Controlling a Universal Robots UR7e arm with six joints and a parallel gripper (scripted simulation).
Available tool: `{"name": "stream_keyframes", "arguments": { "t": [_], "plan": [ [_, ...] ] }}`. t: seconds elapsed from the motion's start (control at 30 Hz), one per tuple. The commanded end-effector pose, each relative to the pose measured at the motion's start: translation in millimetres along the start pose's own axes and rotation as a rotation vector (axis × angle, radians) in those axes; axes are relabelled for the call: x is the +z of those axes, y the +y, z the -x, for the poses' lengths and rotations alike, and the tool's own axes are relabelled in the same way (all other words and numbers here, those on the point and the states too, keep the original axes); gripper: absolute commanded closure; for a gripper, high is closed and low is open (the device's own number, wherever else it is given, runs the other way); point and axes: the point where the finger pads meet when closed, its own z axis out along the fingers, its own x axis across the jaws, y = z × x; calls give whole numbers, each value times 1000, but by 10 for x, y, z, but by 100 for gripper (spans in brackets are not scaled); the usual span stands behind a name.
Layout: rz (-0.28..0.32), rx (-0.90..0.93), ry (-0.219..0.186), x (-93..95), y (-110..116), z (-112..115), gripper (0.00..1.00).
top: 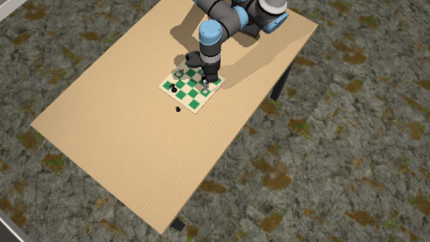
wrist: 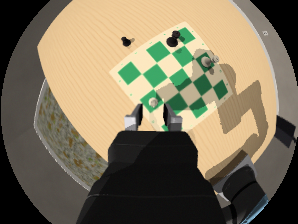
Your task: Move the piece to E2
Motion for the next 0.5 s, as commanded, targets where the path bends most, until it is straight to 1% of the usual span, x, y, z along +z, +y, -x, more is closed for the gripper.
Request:
{"name": "stream_keyframes", "arguments": {
  "t": [0.0, 0.47],
  "plan": [
    [-1, 0, -1, 86, -7, 1, 32],
    [-1, 0, -1, 210, -10, -5, 32]
  ]
}}
